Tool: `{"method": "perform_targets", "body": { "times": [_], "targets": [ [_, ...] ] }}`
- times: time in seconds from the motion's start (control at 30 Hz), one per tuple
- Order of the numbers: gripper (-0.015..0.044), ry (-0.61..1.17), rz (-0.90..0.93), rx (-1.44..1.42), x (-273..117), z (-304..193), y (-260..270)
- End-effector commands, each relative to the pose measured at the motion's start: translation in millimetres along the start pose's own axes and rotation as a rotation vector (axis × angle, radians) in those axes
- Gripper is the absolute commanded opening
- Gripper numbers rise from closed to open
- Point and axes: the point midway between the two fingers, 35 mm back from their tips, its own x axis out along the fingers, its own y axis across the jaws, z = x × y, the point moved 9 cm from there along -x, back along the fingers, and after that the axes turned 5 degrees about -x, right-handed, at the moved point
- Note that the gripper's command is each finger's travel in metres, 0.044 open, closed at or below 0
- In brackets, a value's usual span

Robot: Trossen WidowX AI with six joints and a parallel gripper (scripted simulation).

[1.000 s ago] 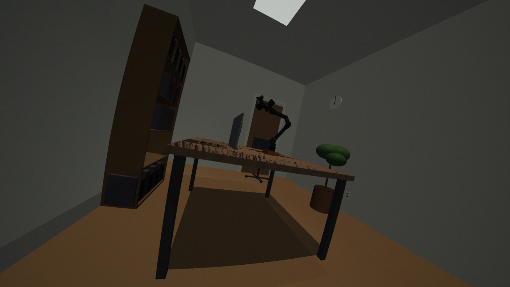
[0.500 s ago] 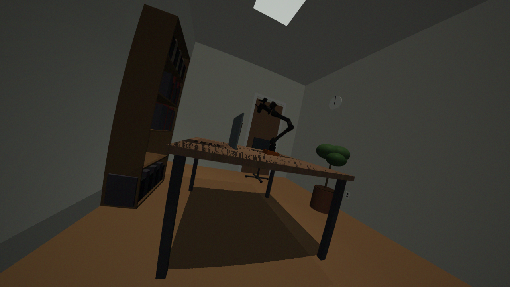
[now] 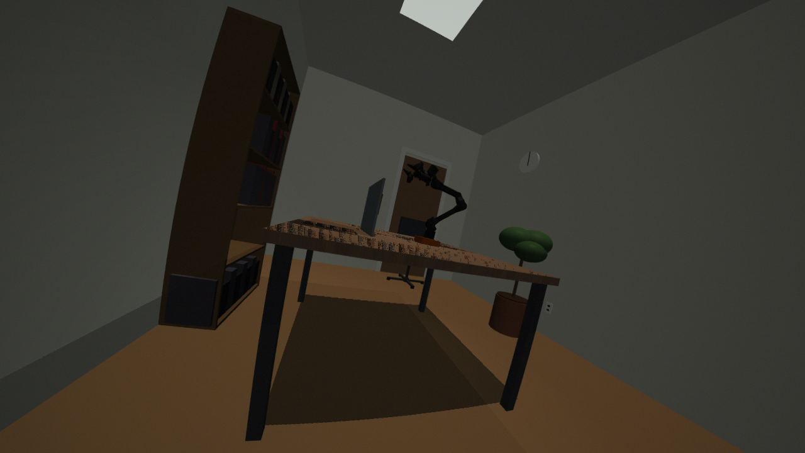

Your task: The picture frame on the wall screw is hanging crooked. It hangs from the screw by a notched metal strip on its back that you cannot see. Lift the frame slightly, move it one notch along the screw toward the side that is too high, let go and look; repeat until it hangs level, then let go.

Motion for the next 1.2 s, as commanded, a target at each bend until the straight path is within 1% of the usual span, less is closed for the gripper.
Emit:
{"method": "perform_targets", "body": {
  "times": [0.0,0.33,0.63,0.9,1.17],
  "targets": [
    [0.026,-0.034,0.191,0.783,-38.2,-1.6,49.2],
    [0.026,0.017,0.308,1.26,-60.6,-5.2,77.3],
    [0.026,0.109,0.413,1.689,-80.5,-9.5,103.6],
    [0.026,0.235,0.499,2.063,-97.4,-13.7,128.0],
    [0.026,0.412,0.569,2.424,-113.5,-18.2,153.2]
  ]
}}
